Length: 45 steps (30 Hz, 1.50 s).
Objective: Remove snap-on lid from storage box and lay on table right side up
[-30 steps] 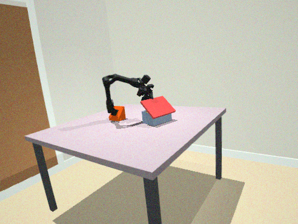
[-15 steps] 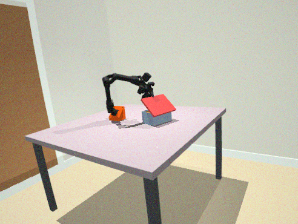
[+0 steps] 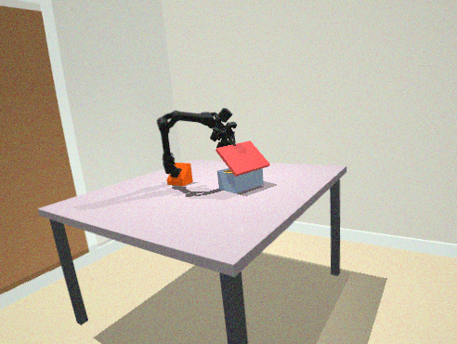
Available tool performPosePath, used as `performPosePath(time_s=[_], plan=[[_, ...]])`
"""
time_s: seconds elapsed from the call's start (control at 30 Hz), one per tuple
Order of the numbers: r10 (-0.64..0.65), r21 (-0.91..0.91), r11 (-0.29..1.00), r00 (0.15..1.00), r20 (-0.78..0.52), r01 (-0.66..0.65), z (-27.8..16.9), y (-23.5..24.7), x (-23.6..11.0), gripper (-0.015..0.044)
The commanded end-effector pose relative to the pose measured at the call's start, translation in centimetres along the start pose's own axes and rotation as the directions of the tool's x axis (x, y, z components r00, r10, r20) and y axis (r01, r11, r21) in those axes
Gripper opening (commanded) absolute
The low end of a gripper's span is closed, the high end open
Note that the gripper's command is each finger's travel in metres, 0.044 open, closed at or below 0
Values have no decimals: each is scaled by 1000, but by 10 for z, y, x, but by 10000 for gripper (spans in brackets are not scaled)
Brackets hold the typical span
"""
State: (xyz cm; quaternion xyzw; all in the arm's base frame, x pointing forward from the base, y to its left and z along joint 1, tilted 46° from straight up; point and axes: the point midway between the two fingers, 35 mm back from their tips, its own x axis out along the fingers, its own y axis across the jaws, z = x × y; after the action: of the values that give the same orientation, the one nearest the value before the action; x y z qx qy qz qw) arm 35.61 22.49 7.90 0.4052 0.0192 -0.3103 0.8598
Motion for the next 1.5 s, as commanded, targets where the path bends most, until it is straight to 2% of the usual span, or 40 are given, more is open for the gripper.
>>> performPosePath(time_s=[0.0,0.5,1.47], plan=[[7,10,1000,1000,3,-7,0,7,-5,0],[7,10,1000,1000,2,-7,1,17,-14,0],[6,6,1000,1000,3,-6,59,8,-16,0]])
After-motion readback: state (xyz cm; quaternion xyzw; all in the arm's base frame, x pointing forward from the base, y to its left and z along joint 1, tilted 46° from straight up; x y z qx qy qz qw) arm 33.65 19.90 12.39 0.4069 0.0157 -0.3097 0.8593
